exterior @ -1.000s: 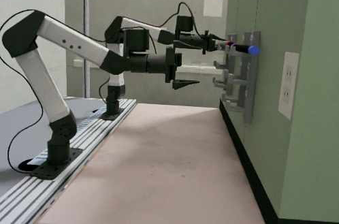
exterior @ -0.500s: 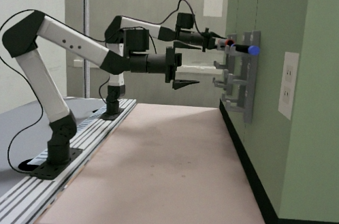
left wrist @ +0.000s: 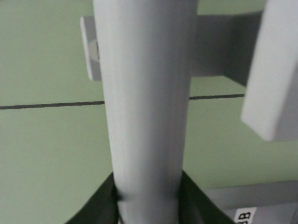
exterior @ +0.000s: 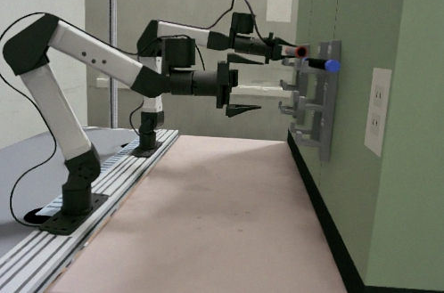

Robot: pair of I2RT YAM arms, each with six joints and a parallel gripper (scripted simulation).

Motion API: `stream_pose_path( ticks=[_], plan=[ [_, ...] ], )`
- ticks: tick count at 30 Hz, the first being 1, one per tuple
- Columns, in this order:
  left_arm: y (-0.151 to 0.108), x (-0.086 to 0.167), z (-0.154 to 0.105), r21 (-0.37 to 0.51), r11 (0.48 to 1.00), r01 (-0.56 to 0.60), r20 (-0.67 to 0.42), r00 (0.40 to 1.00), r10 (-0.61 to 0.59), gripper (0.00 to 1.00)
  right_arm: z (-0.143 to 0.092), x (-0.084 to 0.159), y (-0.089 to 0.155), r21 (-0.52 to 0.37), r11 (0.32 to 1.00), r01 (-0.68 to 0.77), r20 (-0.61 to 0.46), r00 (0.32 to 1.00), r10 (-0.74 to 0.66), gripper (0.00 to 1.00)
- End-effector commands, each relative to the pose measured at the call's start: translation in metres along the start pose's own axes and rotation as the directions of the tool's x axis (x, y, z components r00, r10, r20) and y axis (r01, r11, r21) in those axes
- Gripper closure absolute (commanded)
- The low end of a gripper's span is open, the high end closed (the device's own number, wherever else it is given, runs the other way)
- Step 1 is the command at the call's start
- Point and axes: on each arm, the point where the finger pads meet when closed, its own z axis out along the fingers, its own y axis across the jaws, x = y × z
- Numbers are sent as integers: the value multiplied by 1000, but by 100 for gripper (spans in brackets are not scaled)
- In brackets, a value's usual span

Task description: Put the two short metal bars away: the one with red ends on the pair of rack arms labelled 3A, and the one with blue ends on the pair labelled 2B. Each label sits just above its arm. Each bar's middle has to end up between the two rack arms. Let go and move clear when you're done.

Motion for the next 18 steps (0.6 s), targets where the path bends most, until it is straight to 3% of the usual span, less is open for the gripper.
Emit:
stream_pose_path(
  ticks=[1, 18],
  plan=[
    [35, 5, -5, -86, 996, 10, -6, 1000, -10, 100, -1, -2, 11, -16, 1000, 11, 2, 1000, -11, 0],
    [41, 6, -10, -86, 996, 10, -6, 1000, -10, 100, -1, -2, 11, -16, 1000, 11, 2, 1000, -11, 0]
  ],
)
